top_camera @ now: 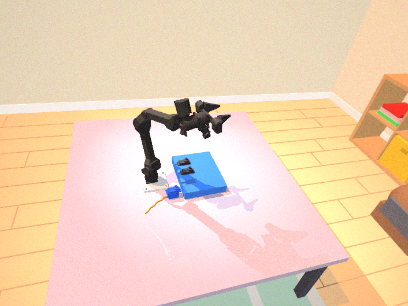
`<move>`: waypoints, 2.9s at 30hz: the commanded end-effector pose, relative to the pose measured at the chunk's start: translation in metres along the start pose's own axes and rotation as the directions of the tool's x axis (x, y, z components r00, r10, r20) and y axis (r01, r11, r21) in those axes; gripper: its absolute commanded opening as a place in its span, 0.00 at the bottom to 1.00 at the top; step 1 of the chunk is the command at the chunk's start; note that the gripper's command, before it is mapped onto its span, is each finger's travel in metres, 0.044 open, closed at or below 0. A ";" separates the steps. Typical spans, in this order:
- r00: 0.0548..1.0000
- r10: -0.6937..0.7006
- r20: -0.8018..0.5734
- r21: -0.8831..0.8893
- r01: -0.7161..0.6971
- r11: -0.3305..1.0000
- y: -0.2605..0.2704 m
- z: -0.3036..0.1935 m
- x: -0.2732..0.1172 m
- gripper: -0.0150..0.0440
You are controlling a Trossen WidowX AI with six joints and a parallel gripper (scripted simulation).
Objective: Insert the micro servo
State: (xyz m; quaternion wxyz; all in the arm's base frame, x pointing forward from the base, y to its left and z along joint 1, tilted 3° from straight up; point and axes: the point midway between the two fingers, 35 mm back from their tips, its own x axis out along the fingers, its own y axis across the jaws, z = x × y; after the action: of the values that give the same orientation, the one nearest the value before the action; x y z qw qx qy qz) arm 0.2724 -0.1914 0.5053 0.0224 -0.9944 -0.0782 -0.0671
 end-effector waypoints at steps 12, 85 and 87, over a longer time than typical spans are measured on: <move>0.992 0.119 0.041 0.295 -0.125 0.947 0.023 0.027 -0.003 1.00; 0.191 0.260 0.946 0.297 -0.196 -0.935 0.004 0.332 -0.169 1.00; 0.152 0.234 0.960 0.257 -0.157 -0.953 -0.003 0.337 -0.177 1.00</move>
State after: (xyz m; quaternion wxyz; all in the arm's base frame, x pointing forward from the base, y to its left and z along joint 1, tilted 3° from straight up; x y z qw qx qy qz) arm 0.1582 -0.2088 0.1609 0.7993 -0.2359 0.5512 0.0417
